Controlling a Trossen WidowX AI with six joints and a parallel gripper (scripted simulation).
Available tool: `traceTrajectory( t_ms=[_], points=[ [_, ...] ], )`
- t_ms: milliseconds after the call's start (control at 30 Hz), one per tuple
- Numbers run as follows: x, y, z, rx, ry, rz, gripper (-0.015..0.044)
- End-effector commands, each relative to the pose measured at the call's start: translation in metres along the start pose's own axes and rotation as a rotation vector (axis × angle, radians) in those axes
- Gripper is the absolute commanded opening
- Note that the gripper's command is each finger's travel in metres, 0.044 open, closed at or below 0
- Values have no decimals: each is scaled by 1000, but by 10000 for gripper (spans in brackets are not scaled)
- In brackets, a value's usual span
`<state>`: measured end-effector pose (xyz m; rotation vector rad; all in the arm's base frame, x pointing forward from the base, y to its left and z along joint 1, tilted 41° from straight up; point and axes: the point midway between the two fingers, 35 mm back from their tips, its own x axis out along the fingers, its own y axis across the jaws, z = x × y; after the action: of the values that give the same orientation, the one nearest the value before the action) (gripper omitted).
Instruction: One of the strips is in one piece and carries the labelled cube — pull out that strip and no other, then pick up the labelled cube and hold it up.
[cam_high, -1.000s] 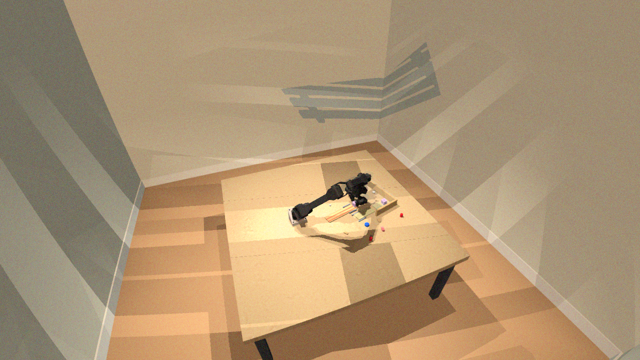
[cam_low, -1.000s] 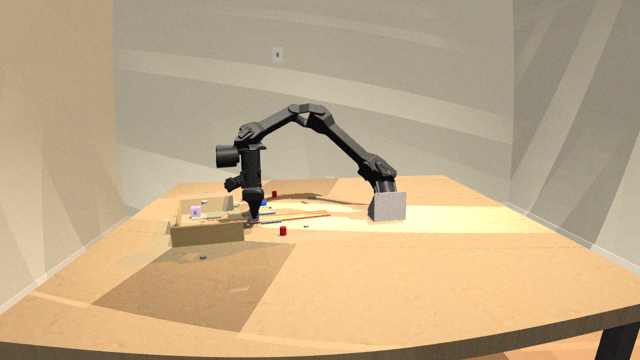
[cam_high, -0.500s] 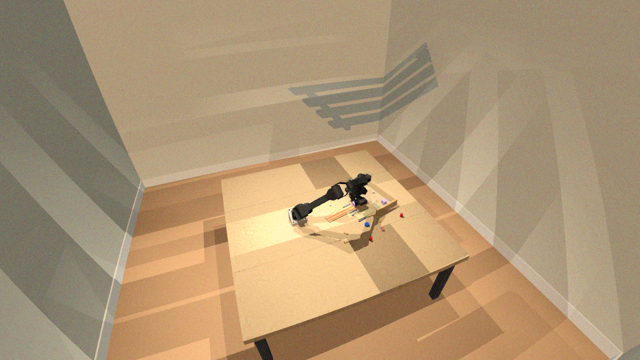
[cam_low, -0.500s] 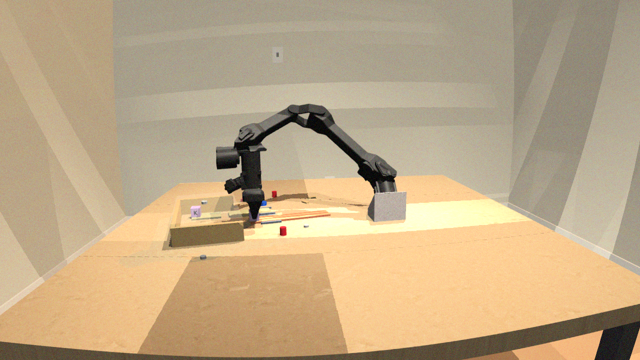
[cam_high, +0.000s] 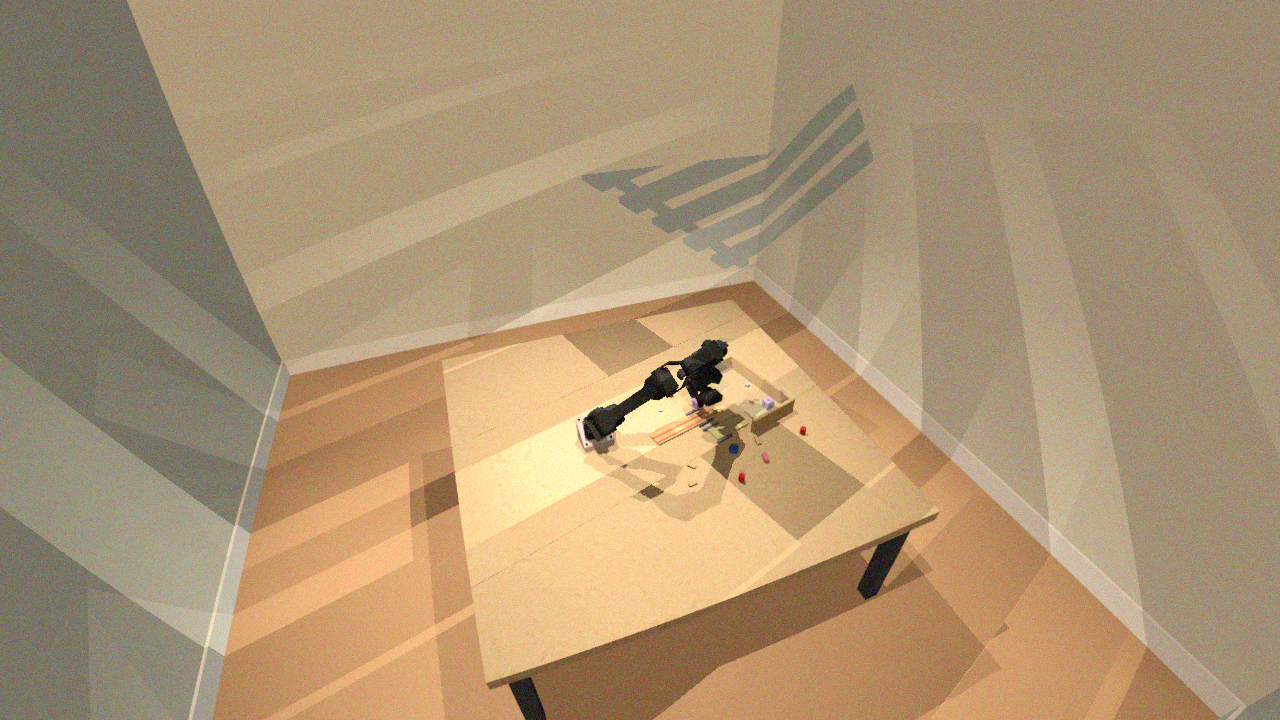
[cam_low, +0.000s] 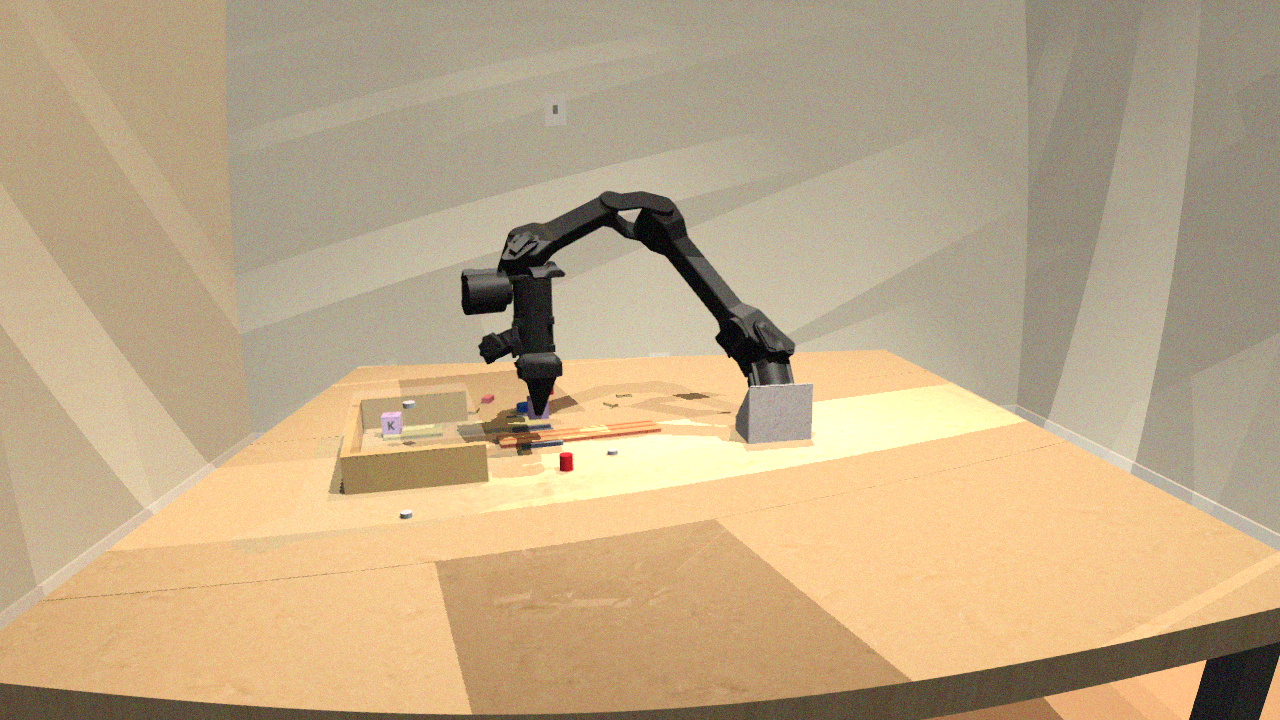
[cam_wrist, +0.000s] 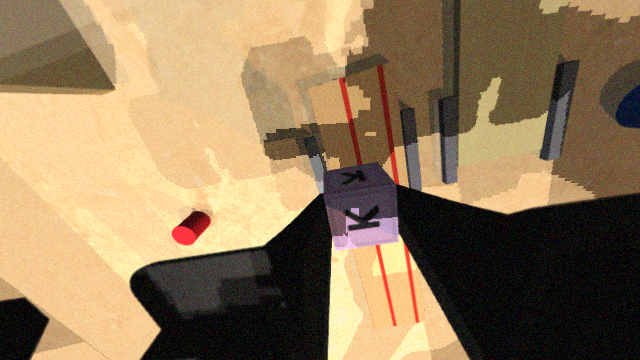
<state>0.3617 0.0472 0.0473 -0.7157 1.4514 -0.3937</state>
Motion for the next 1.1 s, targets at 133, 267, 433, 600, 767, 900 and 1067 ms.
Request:
traceTrajectory(
  t_ms=[133, 267, 433, 600, 767, 900, 1067],
  points=[
    [-8, 2, -17, 5, 0, 3, 0],
    [-8, 5, -32, 4, 1, 3, 0],
    [-8, 8, -50, 3, 1, 3, 0],
    [-7, 10, -62, 3, 2, 3, 0],
    [-25, 10, -62, 3, 2, 4, 0],
    [-42, 10, -62, 2, 2, 4, 0],
    [-43, 10, -62, 2, 2, 4, 0]
  ],
)
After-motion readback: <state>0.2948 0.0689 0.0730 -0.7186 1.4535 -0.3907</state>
